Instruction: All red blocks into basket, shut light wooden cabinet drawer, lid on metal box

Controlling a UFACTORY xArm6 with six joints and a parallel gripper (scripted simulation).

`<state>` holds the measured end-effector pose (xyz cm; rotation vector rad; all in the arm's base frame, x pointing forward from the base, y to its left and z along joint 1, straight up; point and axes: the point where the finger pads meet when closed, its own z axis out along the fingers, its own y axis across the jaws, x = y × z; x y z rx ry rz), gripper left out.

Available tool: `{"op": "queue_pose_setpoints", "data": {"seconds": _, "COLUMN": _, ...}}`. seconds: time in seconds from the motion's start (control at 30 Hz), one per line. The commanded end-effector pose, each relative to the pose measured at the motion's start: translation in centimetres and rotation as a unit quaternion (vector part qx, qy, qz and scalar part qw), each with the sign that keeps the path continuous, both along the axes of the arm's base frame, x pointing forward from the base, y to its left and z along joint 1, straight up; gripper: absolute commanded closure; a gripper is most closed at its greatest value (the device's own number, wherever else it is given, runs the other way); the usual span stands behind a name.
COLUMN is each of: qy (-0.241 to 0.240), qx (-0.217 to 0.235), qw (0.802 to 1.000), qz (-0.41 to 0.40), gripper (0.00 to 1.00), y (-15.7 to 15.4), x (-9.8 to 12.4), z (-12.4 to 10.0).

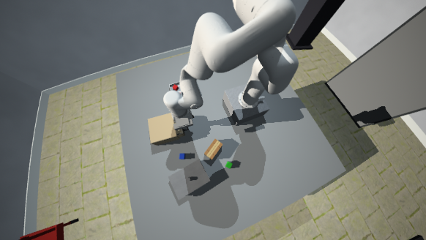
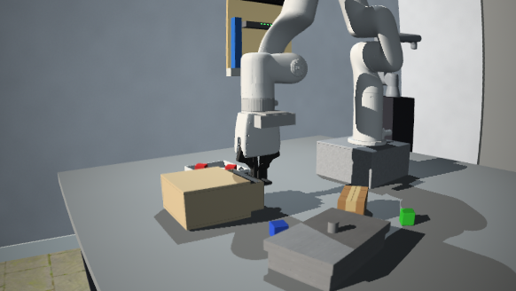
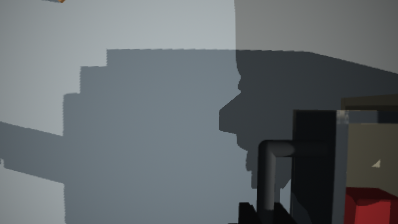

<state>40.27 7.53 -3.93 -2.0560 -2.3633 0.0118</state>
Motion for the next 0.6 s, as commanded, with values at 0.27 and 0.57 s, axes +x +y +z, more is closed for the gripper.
{"op": "queue_pose_setpoints", "data": {"seconds": 0.27, "qy": -0.002, "qx": 0.000, "qw": 1.000, "qz": 0.000, "gripper": 1.00, "y": -0.3, "x": -2.2, "z": 0.1}}
{"op": "queue_pose_setpoints", "data": {"seconds": 0.57, "qy": -0.002, "qx": 0.000, "qw": 1.000, "qz": 0.000, "gripper": 1.00, "y": -0.5, "x": -3.9, "z": 0.0}}
